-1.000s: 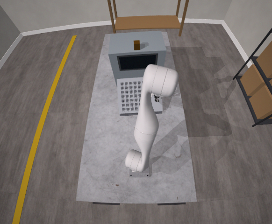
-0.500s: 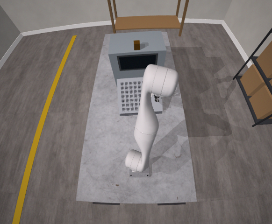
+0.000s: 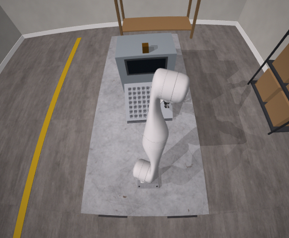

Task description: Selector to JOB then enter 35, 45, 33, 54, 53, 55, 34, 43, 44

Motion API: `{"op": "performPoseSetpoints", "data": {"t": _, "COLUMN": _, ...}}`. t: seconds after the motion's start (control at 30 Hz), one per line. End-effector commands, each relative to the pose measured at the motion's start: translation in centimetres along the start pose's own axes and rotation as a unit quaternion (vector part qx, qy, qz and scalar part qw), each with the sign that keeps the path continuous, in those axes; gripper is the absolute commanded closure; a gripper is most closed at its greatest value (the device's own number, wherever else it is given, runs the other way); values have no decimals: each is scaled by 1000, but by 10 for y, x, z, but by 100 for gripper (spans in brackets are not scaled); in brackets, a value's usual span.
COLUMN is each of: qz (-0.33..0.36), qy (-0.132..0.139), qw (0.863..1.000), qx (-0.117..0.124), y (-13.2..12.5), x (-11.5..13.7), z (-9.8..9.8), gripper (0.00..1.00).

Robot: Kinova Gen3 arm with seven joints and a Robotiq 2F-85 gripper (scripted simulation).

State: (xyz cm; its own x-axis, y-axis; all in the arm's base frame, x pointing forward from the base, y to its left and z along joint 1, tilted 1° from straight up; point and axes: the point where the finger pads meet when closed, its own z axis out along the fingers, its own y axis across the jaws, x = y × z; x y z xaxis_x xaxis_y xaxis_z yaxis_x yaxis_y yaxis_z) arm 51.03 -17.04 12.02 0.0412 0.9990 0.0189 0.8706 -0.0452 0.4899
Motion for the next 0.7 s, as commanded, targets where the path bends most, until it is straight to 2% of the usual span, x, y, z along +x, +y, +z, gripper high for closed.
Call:
{"op": "performPoseSetpoints", "data": {"t": 0.0, "qz": 6, "qy": 1, "qw": 1000, "qx": -1, "y": 0, "x": 1, "z": -4, "gripper": 40}}
{"op": "performPoseSetpoints", "data": {"t": 0.67, "qz": 4, "qy": 0, "qw": 1000, "qx": 1, "y": -1, "x": 1, "z": -43, "gripper": 40}}
